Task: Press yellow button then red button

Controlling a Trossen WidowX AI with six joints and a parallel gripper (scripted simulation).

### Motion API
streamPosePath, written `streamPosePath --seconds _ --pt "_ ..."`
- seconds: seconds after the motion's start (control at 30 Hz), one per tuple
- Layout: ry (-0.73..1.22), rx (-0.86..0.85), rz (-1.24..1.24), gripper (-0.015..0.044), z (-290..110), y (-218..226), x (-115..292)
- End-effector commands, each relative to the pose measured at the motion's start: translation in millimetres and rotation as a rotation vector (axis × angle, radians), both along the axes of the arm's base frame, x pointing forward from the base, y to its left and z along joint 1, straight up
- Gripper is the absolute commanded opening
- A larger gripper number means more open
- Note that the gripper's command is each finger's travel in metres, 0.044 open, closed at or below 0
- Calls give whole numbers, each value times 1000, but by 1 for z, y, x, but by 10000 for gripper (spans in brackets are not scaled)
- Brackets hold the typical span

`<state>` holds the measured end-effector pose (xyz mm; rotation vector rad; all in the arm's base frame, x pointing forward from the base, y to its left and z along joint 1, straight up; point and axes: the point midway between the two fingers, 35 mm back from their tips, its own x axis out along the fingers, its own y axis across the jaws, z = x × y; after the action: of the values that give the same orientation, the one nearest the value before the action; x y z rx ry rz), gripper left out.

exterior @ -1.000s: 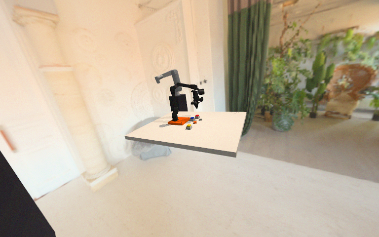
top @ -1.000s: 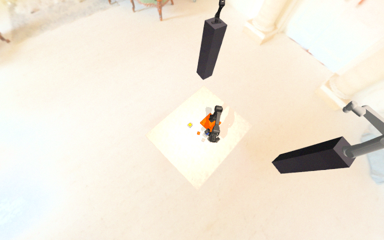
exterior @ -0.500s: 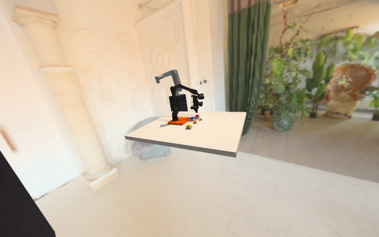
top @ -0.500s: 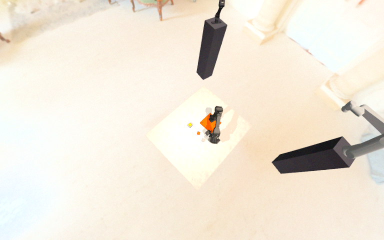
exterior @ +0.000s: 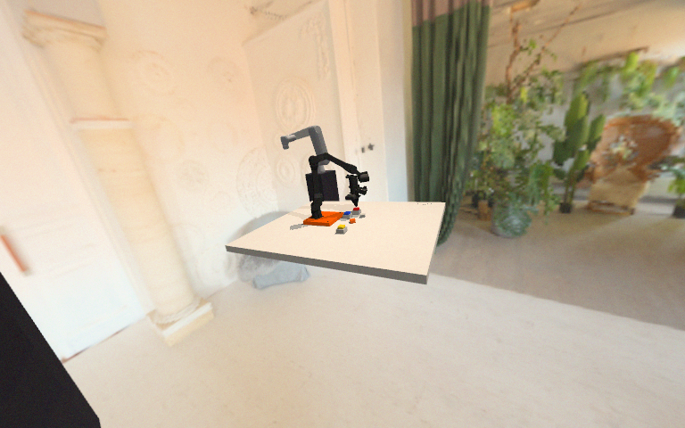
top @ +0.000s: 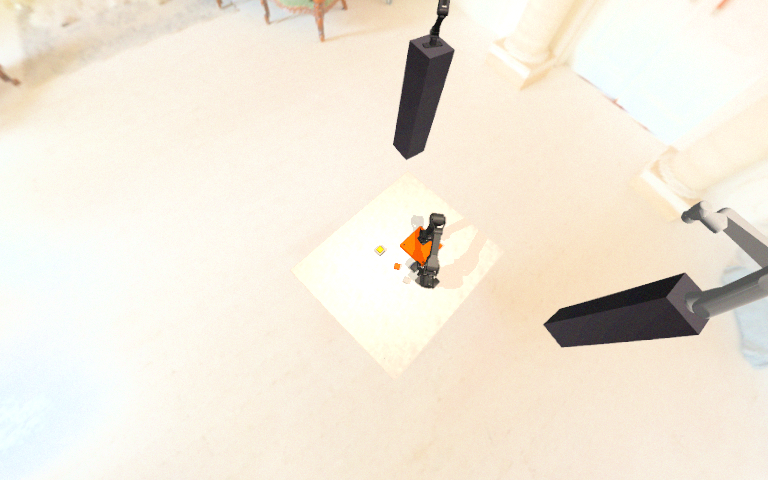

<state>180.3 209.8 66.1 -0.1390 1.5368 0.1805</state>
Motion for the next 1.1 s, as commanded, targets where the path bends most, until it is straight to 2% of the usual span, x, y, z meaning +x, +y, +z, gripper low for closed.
streamPosePath --seconds 0.0,0.9,1.07 --pt "6 -8 -6 20 -10 -1 -1" --pt "6 -8 -6 20 -20 -1 -1" --pt "6 -8 -6 20 15 -2 -1"
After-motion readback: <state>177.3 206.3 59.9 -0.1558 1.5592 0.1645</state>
